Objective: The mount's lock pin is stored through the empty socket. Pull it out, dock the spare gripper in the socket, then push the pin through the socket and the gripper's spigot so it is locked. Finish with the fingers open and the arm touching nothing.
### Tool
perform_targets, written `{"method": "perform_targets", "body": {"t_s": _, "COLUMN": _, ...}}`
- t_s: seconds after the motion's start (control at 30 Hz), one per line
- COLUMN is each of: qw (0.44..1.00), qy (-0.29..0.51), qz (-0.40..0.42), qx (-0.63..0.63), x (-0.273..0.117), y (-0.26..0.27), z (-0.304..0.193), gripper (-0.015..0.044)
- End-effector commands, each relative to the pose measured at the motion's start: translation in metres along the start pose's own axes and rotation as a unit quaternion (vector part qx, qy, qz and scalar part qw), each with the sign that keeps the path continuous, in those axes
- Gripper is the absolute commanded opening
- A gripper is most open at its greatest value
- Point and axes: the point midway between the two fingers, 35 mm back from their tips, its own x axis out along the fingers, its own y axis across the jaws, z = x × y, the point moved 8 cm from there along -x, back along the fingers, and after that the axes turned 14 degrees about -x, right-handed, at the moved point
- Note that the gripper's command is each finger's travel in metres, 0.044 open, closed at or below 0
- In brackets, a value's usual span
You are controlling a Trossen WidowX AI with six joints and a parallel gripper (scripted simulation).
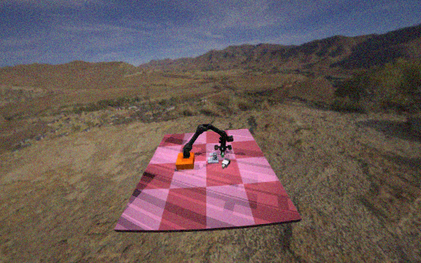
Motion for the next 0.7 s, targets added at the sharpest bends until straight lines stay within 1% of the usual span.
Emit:
{"method": "perform_targets", "body": {"t_s": 0.0, "qw": 1.0, "qy": 0.0, "qz": 0.0, "qx": -0.002, "x": 0.0046, "y": 0.0, "z": -0.0006, "gripper": 0.0}}
{"method": "perform_targets", "body": {"t_s": 0.67, "qw": 1.0, "qy": 0.0, "qz": 0.0, "qx": -0.003, "x": 0.0069, "y": 0.0007, "z": -0.0006, "gripper": 0.0}}
